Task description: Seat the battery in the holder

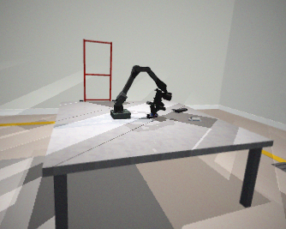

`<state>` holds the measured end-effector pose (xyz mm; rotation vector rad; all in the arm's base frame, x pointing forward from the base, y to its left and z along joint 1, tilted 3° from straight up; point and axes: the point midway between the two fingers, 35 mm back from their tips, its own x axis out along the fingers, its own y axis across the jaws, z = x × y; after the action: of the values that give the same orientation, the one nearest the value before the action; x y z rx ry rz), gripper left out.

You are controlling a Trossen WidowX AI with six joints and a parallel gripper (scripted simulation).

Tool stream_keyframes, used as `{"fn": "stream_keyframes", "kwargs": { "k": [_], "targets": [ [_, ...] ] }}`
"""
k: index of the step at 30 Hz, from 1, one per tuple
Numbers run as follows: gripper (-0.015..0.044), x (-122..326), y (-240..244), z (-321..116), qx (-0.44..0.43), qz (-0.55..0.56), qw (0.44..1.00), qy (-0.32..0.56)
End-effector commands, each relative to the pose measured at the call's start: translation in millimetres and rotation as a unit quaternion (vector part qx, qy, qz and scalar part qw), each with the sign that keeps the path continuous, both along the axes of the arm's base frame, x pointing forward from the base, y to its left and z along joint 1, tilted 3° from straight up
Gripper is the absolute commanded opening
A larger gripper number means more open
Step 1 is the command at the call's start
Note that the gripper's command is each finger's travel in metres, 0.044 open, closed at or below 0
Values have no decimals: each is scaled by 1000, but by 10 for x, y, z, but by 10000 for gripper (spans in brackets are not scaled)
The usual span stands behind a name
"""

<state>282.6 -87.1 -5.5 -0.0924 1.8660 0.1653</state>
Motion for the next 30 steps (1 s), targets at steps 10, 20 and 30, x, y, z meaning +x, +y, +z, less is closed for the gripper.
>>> {"fn": "stream_keyframes", "kwargs": {
  "k": [10, 20, 30],
  "targets": [
    [63, 8, 2, -26, 10, 1, 999, -42],
    [63, -14, -1, -36, 14, 3, 998, -69],
    [63, -24, 0, -41, 17, 7, 995, -97]
  ]
}}
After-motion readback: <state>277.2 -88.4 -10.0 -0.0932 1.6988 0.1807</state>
